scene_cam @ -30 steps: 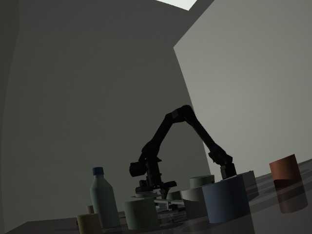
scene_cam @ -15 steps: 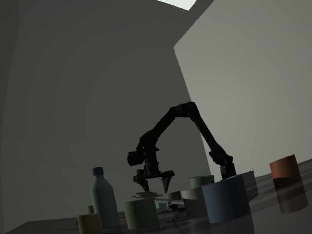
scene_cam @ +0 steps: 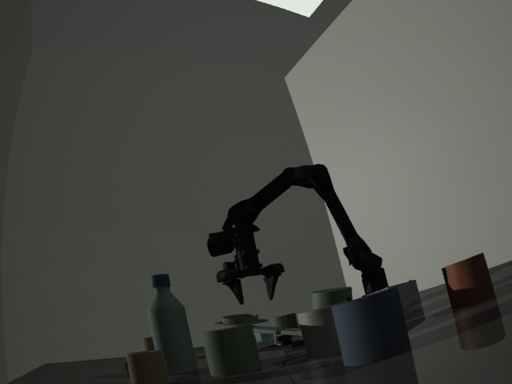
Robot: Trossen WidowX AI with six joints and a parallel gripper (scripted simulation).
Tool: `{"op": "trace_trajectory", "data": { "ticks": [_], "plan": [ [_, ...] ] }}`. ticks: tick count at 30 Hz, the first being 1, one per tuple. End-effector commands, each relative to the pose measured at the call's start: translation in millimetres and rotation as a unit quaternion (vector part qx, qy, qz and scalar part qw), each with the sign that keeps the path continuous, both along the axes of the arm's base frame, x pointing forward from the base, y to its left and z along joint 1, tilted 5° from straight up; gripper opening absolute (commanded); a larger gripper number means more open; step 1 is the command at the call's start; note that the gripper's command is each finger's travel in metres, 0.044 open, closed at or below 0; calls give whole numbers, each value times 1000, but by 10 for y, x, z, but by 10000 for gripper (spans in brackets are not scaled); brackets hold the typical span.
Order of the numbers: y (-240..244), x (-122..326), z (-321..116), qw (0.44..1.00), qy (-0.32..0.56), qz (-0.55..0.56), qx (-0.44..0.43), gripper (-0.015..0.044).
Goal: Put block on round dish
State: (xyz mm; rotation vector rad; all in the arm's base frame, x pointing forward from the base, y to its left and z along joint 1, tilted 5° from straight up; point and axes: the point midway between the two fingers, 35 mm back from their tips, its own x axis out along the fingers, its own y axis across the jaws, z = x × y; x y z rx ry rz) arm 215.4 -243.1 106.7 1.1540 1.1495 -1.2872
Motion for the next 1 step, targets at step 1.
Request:
{"op": "trace_trajectory", "data": {
  "ticks": [1],
  "plan": [
    [-1,3,18,1000,0,-2,0,440]
  ]
}}
